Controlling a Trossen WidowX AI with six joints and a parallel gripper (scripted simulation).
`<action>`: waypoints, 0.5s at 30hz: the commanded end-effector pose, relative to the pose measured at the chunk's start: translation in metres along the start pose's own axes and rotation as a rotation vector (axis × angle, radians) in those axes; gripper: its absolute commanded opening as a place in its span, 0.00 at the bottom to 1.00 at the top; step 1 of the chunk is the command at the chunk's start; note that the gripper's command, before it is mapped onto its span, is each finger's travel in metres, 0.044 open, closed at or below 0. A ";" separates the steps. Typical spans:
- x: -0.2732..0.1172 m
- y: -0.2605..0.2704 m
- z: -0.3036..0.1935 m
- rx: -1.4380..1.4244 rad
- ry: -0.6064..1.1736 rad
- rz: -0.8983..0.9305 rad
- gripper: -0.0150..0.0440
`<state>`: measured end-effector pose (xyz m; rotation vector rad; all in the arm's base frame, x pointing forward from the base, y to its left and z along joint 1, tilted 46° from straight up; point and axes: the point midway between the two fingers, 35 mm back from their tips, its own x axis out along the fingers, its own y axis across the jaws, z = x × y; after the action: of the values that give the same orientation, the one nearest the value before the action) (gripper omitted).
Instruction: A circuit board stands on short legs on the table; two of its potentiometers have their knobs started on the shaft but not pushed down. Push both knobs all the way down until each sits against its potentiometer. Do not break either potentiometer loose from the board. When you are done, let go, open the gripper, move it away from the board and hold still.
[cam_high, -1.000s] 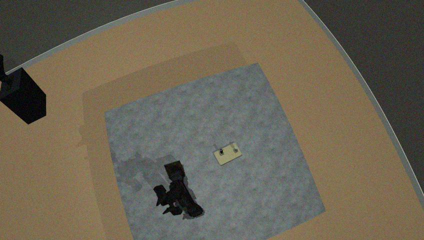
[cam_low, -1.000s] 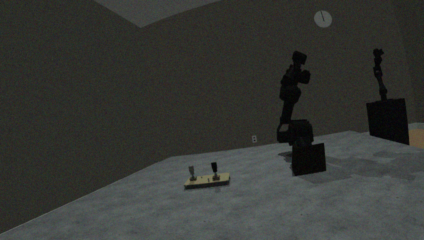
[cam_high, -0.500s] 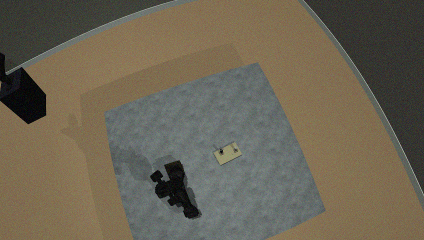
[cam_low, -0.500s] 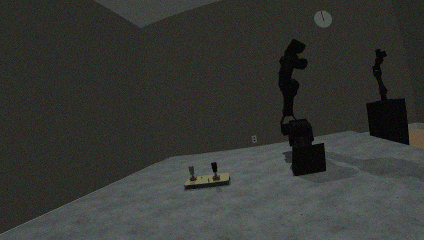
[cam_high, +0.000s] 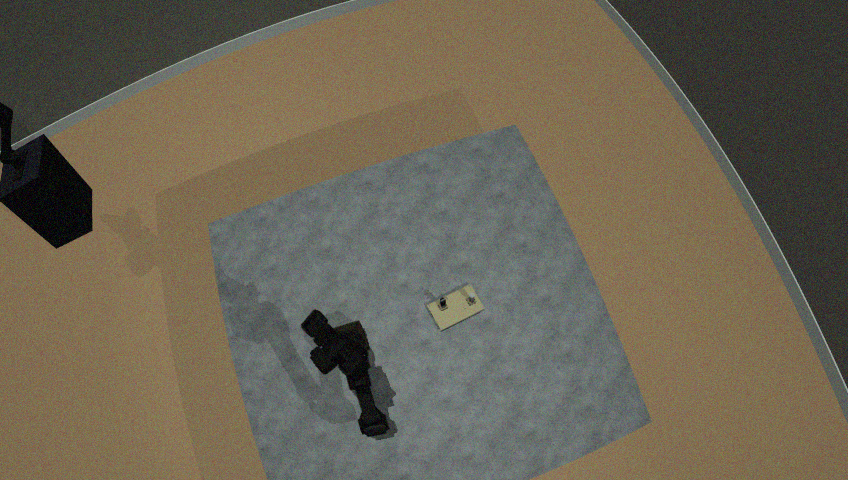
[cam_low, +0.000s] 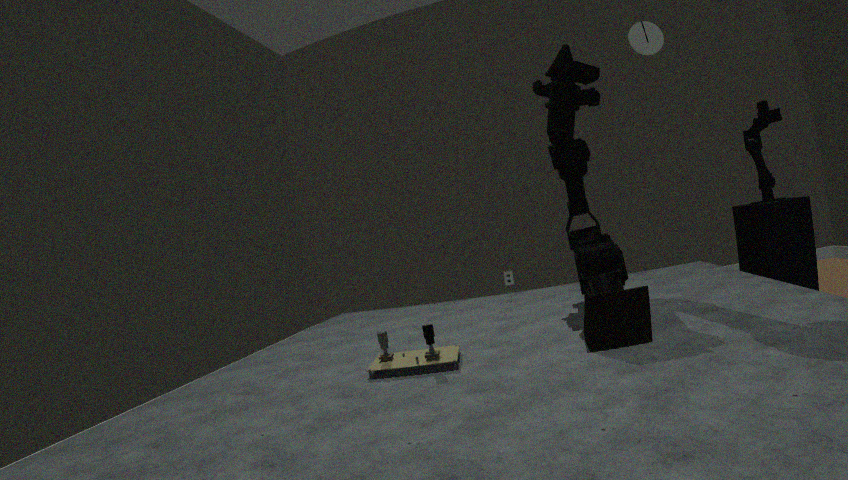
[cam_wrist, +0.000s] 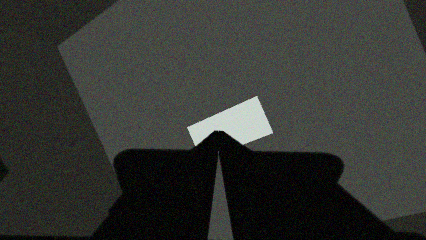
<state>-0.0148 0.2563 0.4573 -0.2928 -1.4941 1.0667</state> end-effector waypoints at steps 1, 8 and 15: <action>0.005 0.017 -0.036 0.089 0.129 0.063 0.25; 0.006 0.038 -0.085 0.220 0.320 0.129 0.25; -0.003 0.057 -0.133 0.330 0.515 0.167 0.25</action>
<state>0.0598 0.3293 0.4106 -0.4059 -0.9720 1.2272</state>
